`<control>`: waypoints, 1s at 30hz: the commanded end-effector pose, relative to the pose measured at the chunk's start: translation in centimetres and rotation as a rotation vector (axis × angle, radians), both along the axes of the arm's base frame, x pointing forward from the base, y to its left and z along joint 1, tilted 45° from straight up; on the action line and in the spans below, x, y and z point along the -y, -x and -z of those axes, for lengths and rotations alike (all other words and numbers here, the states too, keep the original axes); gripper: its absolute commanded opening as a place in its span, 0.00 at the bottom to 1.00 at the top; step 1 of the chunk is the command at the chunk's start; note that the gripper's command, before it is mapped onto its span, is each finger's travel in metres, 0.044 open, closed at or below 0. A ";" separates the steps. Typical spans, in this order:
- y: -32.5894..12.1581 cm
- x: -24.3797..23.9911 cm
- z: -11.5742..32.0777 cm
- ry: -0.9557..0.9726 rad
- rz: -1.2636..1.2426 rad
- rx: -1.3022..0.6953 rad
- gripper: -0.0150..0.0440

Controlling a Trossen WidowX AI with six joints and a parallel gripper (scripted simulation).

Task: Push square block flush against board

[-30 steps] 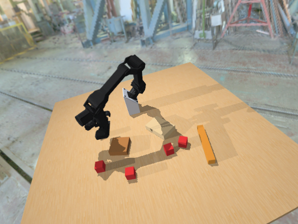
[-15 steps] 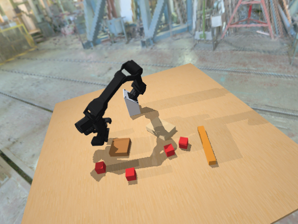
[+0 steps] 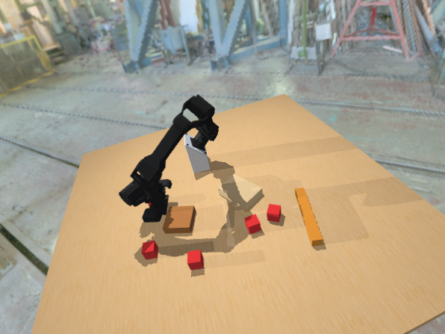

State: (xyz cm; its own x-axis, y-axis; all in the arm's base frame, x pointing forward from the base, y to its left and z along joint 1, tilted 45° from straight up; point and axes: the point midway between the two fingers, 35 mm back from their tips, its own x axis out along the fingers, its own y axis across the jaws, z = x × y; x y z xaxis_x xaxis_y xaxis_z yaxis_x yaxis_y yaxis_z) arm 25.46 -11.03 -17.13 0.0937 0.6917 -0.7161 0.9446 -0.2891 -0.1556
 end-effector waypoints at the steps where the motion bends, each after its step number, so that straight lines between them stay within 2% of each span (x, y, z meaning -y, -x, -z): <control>1: -0.4 -0.4 -0.6 0.001 0.004 0.006 0.25; 30: -2.4 -3.3 -3.8 0.000 0.005 0.006 0.25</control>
